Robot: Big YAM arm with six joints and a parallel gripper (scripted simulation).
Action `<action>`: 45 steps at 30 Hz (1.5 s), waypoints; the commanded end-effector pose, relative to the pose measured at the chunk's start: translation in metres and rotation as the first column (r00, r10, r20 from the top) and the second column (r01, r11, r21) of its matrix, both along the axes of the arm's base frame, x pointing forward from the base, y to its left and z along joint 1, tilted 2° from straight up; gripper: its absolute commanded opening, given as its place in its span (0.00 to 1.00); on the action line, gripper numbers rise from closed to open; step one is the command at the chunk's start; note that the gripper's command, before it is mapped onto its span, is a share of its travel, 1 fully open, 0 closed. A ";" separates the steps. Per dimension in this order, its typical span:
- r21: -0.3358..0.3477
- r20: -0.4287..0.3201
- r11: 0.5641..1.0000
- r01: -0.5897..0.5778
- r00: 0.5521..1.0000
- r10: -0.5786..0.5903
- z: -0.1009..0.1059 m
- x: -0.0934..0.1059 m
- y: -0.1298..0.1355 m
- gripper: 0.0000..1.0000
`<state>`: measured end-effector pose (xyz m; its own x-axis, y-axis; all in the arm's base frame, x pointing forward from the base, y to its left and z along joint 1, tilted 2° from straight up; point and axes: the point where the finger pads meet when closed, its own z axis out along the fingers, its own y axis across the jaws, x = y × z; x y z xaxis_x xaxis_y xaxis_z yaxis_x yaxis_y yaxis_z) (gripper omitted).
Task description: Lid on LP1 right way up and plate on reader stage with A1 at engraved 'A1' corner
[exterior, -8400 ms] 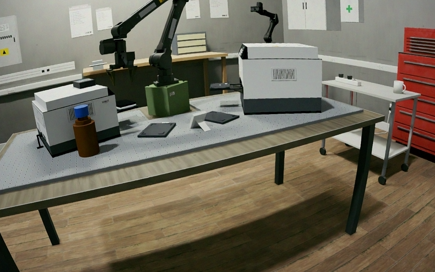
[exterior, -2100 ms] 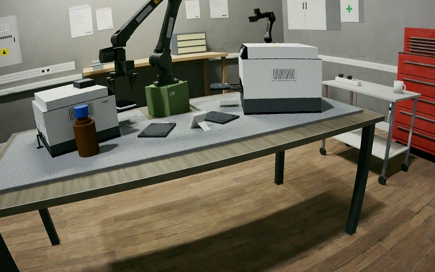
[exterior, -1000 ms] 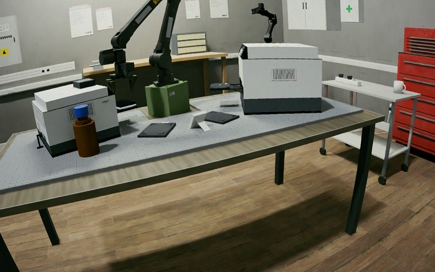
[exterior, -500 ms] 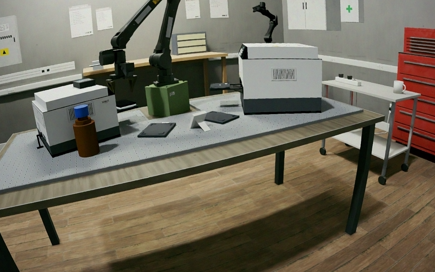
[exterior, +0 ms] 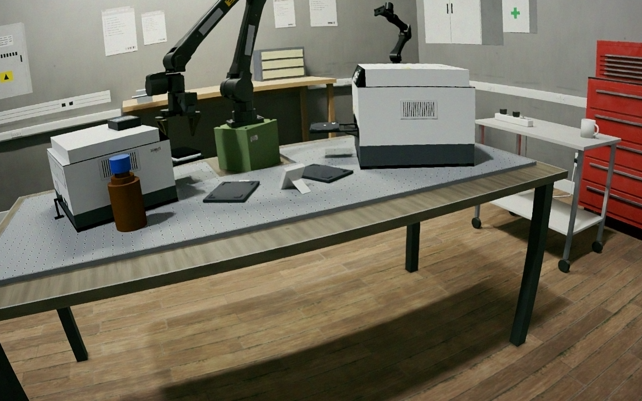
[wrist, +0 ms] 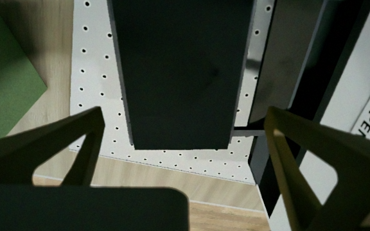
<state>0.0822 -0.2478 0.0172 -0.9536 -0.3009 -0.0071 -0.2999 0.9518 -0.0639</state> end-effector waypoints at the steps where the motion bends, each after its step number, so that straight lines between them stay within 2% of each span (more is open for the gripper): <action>1: 0.002 0.004 1.000 0.014 1.000 -0.014 0.000 0.000 -0.006 1.00; 9: 0.013 0.000 1.000 0.006 1.000 -0.006 -0.008 -0.004 0.000 1.00; 18: -0.050 0.019 0.999 -0.021 1.000 0.022 0.012 0.010 -0.019 1.00; 24: -0.066 0.024 0.998 -0.008 1.000 0.009 0.017 0.008 -0.024 1.00; 36: -0.045 0.018 0.999 0.000 1.000 0.001 0.008 0.006 -0.027 1.00; 45: -0.024 0.011 1.000 -0.016 1.000 0.016 0.000 0.008 -0.017 1.00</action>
<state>0.0810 -0.2480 0.0118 -0.9540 -0.2998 -0.0072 -0.2989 0.9524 -0.0595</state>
